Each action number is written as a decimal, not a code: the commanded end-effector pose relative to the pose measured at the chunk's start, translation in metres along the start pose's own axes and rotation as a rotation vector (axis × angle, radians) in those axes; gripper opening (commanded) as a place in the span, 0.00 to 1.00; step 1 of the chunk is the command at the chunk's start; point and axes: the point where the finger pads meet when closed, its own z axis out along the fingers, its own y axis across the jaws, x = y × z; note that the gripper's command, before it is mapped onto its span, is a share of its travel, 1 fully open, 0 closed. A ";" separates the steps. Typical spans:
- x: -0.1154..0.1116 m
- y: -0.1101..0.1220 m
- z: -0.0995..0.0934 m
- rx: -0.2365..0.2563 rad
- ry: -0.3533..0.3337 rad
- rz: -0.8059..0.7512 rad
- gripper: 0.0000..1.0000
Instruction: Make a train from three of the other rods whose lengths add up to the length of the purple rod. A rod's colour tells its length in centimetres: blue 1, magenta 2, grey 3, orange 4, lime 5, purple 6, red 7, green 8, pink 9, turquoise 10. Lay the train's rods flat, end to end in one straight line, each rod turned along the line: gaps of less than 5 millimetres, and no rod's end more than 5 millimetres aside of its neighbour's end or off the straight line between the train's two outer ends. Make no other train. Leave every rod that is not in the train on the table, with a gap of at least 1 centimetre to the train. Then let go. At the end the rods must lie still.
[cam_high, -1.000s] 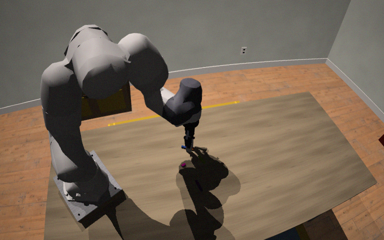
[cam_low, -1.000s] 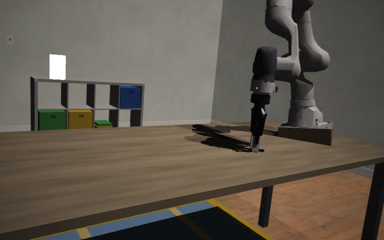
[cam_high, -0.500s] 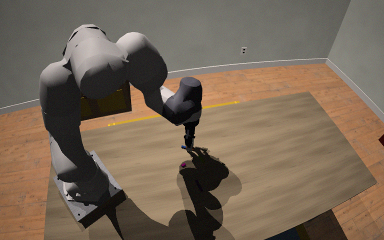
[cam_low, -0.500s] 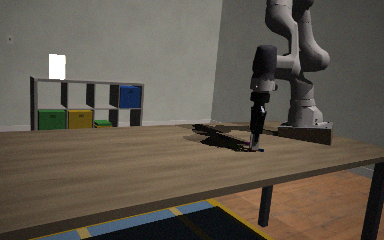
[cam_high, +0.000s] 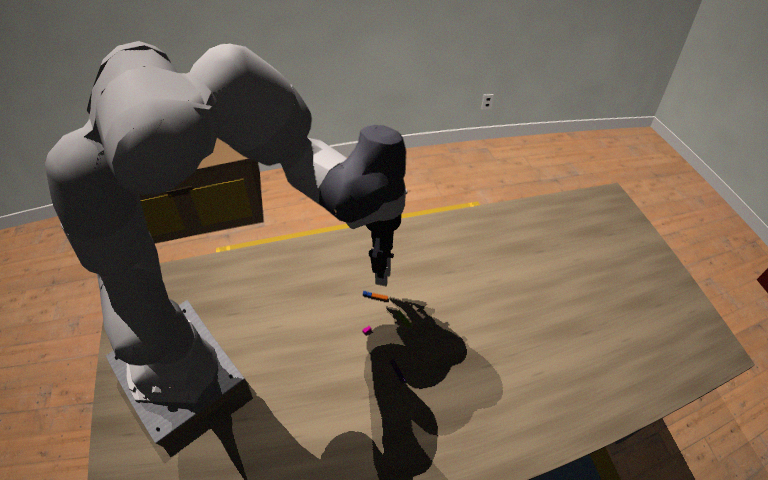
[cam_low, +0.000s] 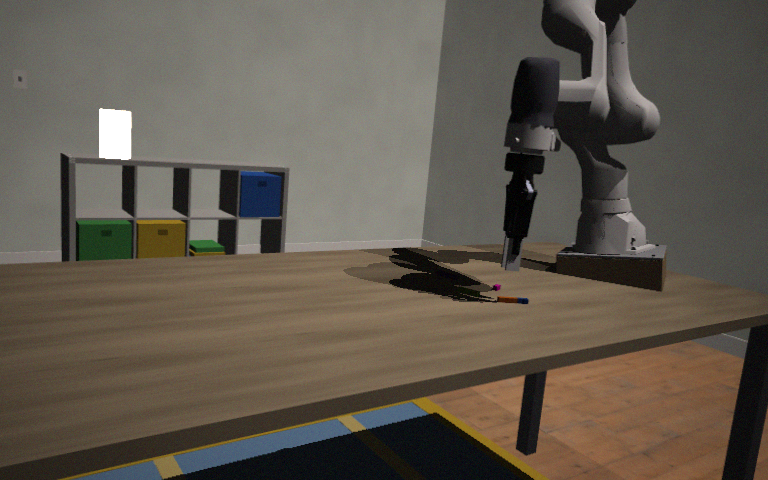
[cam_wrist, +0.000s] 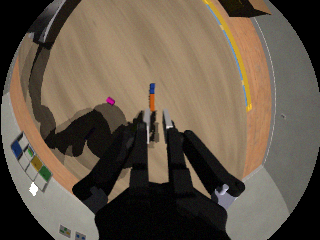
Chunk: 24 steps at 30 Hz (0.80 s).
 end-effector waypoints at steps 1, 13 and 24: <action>0.005 -0.006 -0.012 0.018 0.017 -0.021 0.15; 0.004 -0.006 -0.021 0.018 0.017 -0.021 1.00; 0.004 -0.006 -0.021 0.018 0.017 -0.021 1.00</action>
